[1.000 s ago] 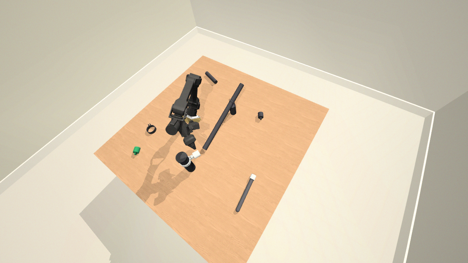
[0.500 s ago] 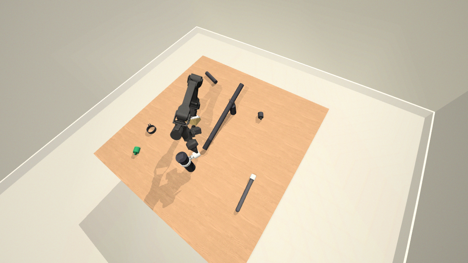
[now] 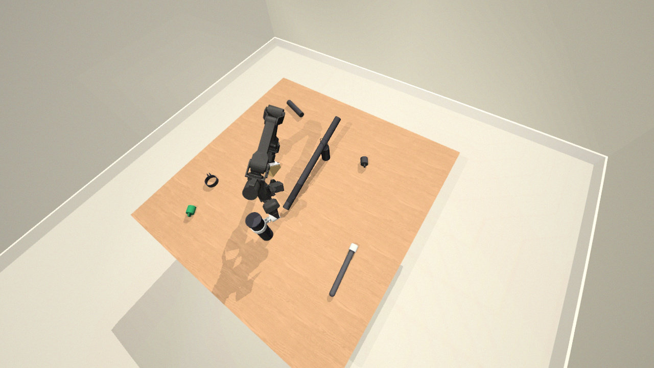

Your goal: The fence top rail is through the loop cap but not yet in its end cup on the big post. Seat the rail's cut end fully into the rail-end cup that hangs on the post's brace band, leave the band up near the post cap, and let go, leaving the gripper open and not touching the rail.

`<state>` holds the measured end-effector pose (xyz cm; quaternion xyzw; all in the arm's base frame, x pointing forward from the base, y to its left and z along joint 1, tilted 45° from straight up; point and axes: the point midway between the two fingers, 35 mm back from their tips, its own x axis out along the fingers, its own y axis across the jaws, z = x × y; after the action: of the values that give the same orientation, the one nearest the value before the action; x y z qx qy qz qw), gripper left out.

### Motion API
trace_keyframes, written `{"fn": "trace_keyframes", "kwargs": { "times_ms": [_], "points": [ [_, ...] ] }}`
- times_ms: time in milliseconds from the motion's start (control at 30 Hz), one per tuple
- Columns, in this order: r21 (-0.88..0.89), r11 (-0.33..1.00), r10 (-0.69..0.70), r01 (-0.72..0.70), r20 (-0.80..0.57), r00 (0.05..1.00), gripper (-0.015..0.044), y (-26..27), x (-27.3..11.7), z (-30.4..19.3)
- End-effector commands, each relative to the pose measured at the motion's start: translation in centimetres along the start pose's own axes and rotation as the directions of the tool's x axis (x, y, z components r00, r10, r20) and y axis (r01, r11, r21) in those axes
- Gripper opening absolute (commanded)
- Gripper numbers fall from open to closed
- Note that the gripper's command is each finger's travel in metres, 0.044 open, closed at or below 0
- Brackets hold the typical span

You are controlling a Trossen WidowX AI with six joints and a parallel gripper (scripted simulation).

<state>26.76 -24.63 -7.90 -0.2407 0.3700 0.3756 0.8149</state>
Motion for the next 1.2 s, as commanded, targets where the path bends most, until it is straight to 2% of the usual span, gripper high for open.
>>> {"fn": "trace_keyframes", "kwargs": {
  "times_ms": [0, 933, 1167],
  "points": [
    [0.01, 1.0, 0.009, -0.01, 0.008, 1.0, 0.044, 0.3, 1.1, 0.0],
    [0.009, 1.0, 0.009, -0.009, 0.011, 1.0, 0.044, 0.5, 4.9, 0.2],
    [0.009, 1.0, 0.009, -0.009, 0.011, 1.0, 0.0256, 0.5, 4.9, 0.2]
  ]
}}
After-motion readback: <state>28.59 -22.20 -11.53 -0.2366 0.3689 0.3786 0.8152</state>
